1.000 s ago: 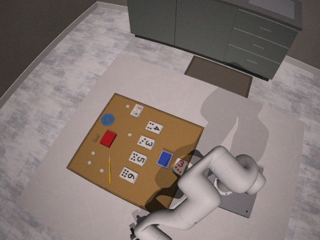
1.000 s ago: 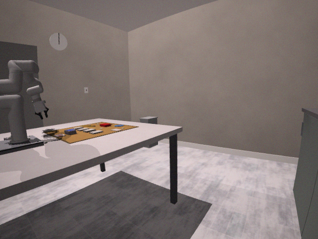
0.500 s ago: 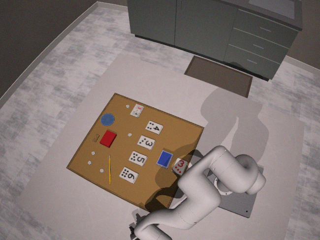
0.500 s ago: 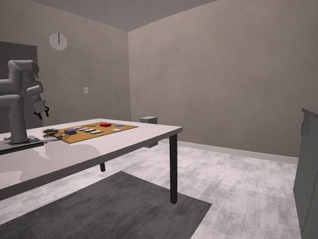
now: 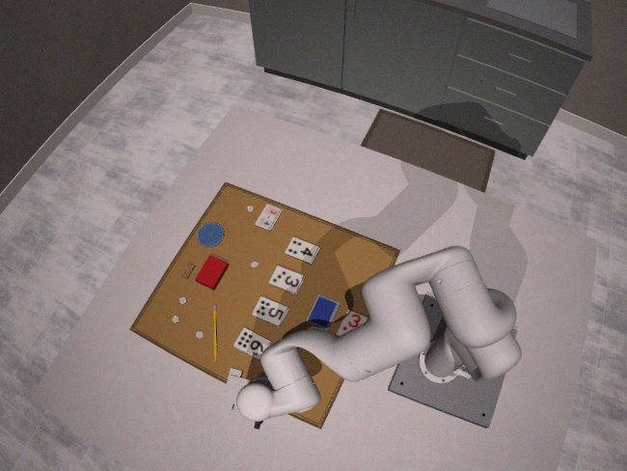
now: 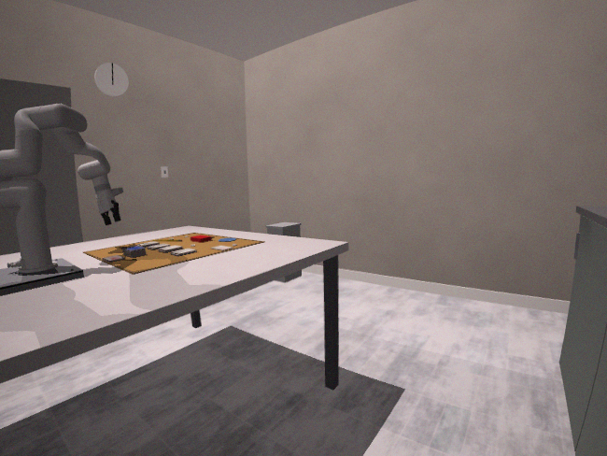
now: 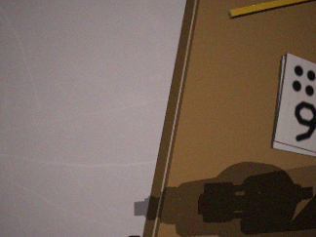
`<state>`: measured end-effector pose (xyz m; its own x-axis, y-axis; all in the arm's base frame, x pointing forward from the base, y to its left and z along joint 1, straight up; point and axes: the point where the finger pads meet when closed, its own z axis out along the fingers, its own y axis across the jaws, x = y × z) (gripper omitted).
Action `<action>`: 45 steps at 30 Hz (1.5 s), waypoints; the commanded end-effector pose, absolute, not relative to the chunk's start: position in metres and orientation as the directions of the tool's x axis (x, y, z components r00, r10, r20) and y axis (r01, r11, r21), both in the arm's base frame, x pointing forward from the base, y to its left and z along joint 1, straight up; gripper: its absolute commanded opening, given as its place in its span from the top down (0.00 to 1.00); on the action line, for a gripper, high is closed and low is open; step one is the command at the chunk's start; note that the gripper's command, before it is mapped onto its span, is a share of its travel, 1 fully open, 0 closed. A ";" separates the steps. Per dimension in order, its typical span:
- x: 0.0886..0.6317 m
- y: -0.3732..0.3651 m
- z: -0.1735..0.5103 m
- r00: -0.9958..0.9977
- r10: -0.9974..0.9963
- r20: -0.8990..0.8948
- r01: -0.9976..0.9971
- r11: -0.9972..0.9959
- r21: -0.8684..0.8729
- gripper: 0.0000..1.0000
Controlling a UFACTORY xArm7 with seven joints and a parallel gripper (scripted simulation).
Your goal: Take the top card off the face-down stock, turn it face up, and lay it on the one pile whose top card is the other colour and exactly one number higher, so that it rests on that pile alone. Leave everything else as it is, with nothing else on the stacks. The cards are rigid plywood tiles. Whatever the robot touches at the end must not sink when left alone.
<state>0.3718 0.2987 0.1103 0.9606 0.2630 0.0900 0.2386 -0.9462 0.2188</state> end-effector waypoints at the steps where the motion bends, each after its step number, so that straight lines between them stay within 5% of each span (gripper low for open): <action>1: 0.385 0.268 0.114 0.990 0.039 0.134 0.015 -0.985 0.174 0.00; 10: 0.401 0.146 0.109 0.837 -0.531 0.128 -0.543 -0.836 0.079 0.00; 15: 0.398 0.119 0.107 0.727 -0.677 0.114 -0.684 -0.727 0.051 0.00; 22: 0.379 0.044 0.097 0.309 -0.950 0.044 -0.951 -0.309 0.002 0.00; 27: 0.364 0.014 0.091 0.075 -0.997 -0.001 -0.997 -0.075 -0.003 0.00; 42: 0.364 0.013 0.090 0.068 -0.998 -0.002 -0.998 -0.068 -0.003 0.00; 43: 0.364 0.013 0.090 0.068 -0.998 -0.002 -0.998 -0.068 -0.003 0.13; 45: 0.364 0.013 0.090 0.068 -0.998 -0.002 -0.998 -0.068 -0.003 0.13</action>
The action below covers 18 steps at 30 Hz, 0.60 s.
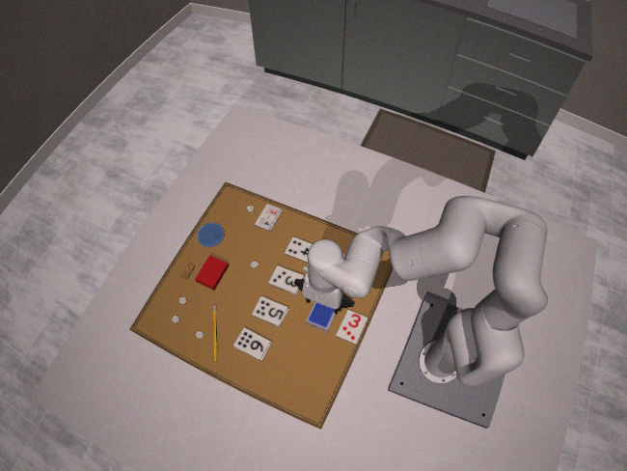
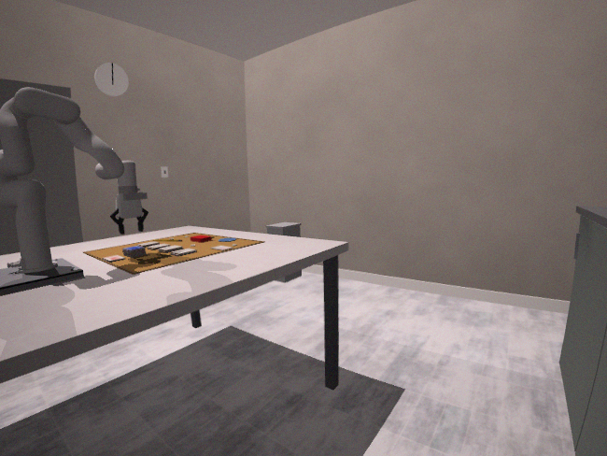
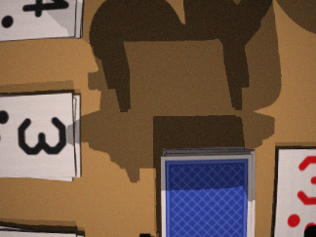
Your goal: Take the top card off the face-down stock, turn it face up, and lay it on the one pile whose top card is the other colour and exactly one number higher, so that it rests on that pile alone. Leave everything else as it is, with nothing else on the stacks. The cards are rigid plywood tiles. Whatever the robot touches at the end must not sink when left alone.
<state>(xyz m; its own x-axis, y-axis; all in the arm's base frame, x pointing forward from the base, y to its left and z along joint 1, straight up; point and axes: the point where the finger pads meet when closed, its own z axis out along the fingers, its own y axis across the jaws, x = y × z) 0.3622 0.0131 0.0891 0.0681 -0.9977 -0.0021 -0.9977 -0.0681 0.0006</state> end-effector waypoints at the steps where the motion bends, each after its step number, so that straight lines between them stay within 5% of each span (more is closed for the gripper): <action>1: 0.364 0.013 0.090 0.068 -0.998 -0.003 -0.998 -0.068 -0.003 0.13; 18: 0.364 0.013 0.070 0.067 -0.998 -0.003 -0.998 -0.067 -0.003 0.13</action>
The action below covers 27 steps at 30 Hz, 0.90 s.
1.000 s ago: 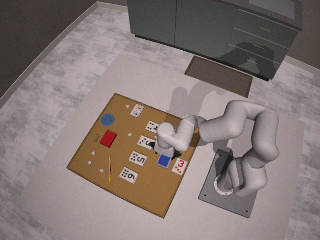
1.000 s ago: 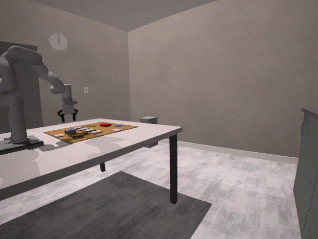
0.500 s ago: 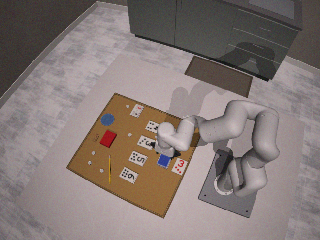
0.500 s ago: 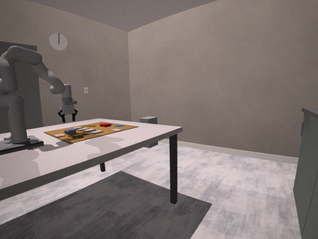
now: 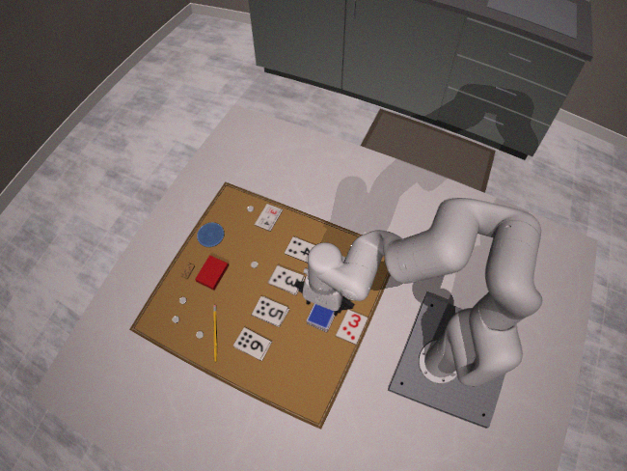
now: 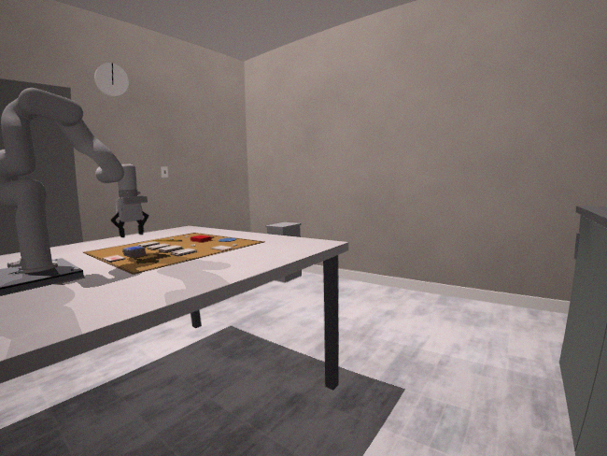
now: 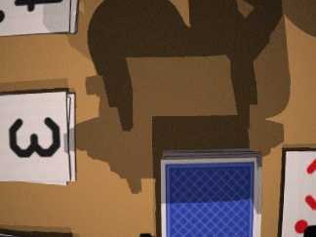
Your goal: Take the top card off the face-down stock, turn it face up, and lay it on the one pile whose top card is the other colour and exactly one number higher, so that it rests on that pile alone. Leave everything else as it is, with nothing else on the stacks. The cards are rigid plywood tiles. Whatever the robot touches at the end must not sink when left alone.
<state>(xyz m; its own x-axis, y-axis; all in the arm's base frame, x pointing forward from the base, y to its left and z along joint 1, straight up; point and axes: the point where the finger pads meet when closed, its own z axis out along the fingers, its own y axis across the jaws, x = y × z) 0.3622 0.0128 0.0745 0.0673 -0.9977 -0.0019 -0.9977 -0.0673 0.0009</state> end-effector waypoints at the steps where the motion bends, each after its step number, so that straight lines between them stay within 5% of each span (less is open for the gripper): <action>1: 0.364 0.013 0.068 0.067 -0.998 -0.003 -0.998 -0.067 -0.003 0.13; 27: 0.364 0.013 0.036 0.067 -0.998 -0.003 -0.998 -0.067 -0.003 0.13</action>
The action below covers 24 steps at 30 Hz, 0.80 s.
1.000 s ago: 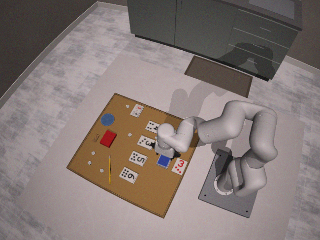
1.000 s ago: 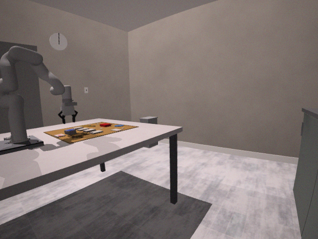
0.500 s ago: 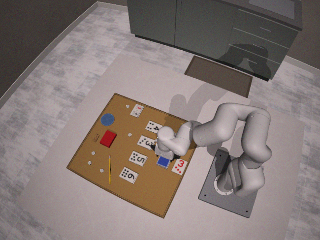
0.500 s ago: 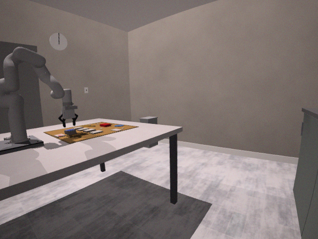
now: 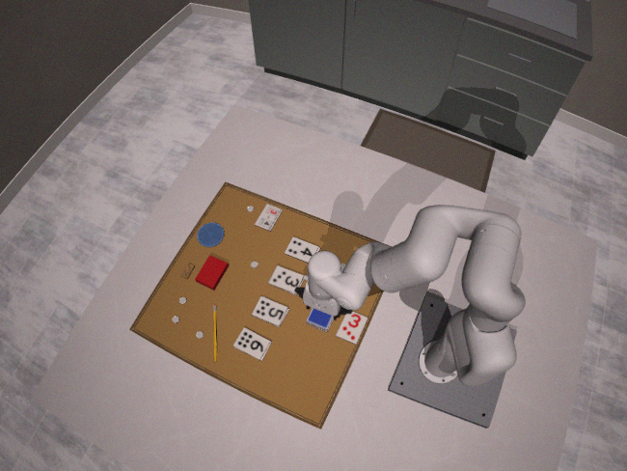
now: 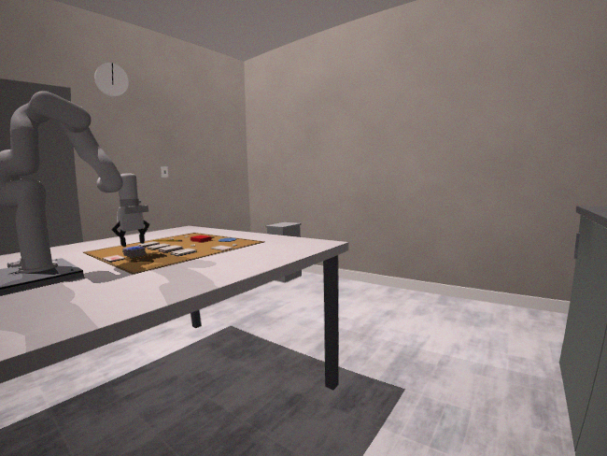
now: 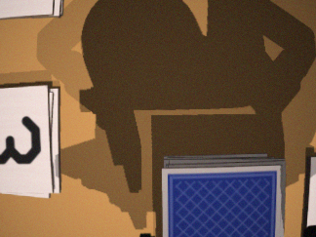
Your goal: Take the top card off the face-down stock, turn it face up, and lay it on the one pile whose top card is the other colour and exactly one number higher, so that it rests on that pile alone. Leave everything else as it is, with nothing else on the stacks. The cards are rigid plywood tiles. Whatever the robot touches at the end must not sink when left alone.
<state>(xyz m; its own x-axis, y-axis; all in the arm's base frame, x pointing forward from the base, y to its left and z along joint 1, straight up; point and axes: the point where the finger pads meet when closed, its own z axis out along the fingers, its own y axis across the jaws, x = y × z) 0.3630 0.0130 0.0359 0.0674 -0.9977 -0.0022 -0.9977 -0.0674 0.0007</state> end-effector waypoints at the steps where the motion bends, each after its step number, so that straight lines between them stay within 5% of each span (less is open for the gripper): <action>1: 0.364 0.013 0.036 0.067 -0.998 -0.003 -0.998 -0.067 -0.003 0.13; 19: 0.364 0.013 0.036 0.067 -0.998 -0.003 -0.998 -0.067 -0.003 0.13; 20: 0.364 0.013 0.036 0.067 -0.998 -0.003 -0.998 -0.067 -0.003 0.27; 24: 0.364 0.013 0.036 0.067 -0.998 -0.003 -0.998 -0.067 -0.003 0.27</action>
<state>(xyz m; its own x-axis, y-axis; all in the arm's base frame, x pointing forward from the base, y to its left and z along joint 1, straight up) 0.3630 0.0130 0.0350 0.0675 -0.9977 -0.0023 -0.9977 -0.0675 0.0008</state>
